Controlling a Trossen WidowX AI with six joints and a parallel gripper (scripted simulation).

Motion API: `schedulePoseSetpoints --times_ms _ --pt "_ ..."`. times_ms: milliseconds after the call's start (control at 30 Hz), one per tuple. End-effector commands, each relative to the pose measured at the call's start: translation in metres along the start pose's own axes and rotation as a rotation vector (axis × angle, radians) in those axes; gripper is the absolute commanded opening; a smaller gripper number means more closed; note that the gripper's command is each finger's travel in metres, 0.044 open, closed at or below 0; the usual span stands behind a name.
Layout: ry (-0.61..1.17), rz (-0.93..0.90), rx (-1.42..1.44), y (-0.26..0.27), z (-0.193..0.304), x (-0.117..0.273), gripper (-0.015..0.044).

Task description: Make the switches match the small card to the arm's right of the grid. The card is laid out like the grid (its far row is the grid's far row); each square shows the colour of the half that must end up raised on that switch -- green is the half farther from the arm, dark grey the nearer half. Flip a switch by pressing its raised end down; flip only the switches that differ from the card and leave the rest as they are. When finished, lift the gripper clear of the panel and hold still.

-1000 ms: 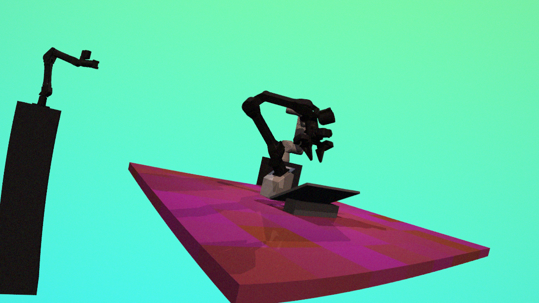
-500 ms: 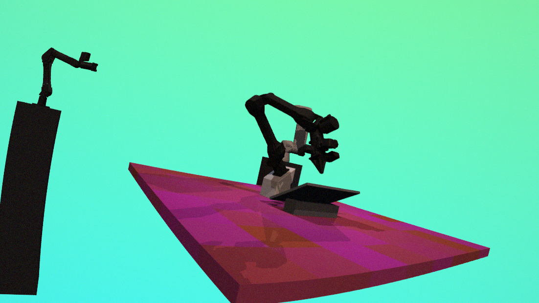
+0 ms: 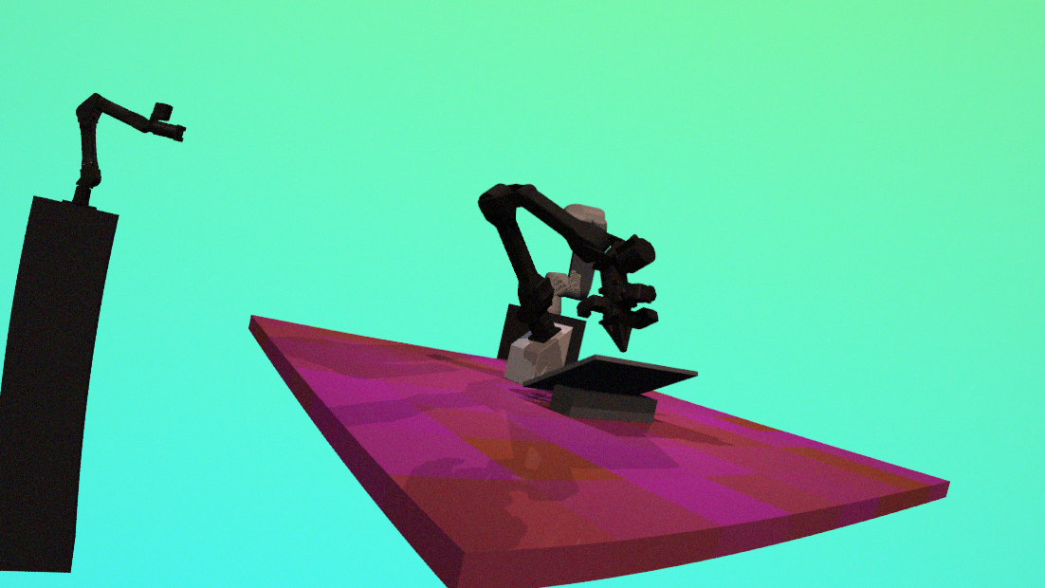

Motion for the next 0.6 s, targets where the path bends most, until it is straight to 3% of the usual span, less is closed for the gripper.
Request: schedulePoseSetpoints --times_ms 0,567 --pt "0.009 0.001 0.010 0.000 0.004 -0.010 0.0000" --pt "0.009 0.001 0.010 0.000 0.004 -0.024 0.0000"
Point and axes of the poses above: the point midway between the two fingers, 35 mm back from their tips, its own x axis back along the fingers, its own y axis across the jaws, z = x × y, the point moved 3 cm from there along x, back along the fingers, and after that the axes turned 13 degrees about -x, right-handed, at the moved point
